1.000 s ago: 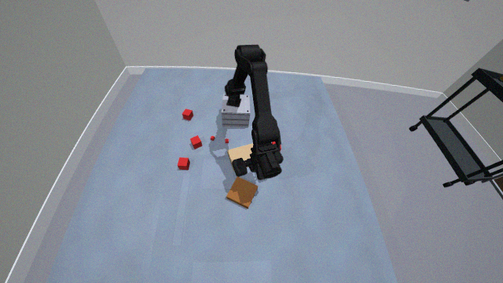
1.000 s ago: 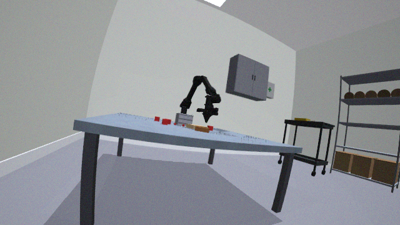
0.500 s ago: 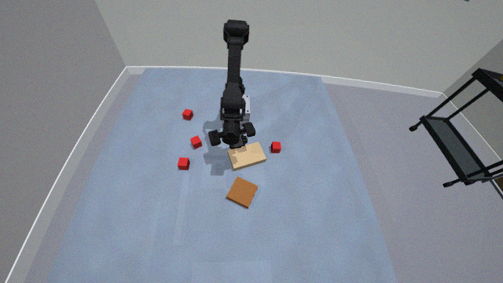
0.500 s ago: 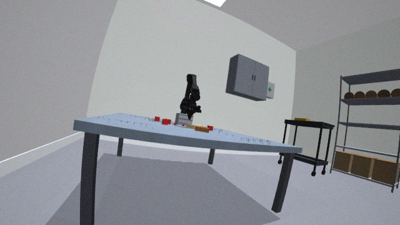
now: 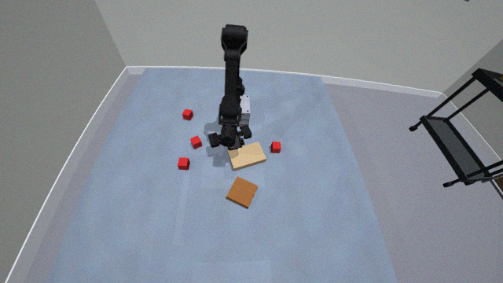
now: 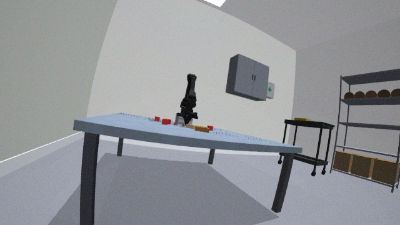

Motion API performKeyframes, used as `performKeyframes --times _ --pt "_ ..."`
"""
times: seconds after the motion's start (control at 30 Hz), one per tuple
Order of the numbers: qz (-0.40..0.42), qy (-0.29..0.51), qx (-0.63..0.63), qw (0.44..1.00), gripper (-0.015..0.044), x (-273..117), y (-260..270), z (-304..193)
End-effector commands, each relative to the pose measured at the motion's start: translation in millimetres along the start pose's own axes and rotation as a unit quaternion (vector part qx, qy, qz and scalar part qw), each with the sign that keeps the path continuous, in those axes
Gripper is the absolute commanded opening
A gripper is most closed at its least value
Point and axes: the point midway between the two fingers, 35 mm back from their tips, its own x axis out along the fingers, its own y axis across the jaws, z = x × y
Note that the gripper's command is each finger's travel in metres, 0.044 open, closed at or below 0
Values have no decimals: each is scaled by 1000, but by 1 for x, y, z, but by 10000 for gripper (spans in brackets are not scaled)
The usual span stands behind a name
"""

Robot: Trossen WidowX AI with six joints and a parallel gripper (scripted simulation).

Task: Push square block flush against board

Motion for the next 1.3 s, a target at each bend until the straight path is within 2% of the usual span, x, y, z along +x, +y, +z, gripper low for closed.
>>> performKeyframes --times 0.0,1.27 --pt "-4 -5 -2 1000 0 3 -2 2" --pt "-5 -7 -2 1000 0 1 -3 41"
